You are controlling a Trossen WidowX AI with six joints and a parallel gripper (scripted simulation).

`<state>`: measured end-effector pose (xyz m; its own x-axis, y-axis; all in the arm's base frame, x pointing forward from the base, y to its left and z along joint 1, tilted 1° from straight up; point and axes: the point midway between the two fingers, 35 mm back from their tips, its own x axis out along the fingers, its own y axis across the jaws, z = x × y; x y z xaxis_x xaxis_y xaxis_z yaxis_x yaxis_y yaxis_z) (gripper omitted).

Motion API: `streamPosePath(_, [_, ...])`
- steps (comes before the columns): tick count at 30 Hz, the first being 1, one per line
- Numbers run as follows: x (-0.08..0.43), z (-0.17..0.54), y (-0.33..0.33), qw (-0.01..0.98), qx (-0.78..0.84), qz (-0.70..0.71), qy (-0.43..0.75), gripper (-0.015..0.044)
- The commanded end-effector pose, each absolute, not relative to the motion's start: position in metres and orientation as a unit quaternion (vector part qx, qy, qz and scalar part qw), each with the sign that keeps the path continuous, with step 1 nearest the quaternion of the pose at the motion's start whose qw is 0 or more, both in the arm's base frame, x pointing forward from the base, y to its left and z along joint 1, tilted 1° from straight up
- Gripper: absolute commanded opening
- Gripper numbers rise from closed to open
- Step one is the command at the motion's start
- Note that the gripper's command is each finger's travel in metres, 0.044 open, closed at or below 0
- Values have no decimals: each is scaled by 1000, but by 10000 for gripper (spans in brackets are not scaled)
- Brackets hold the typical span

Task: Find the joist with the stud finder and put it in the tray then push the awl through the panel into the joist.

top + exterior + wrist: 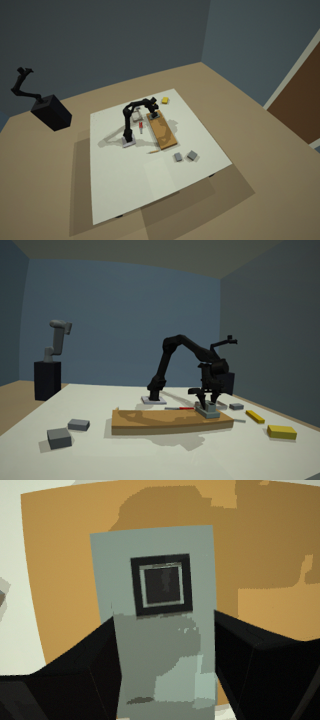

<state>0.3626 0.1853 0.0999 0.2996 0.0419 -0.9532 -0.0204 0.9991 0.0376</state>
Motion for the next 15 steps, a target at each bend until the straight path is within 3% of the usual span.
streamPosePath(1, [363,98,169,805,8,20,593,0])
streamPosePath(15, [364,96,113,805,6,18,592,0])
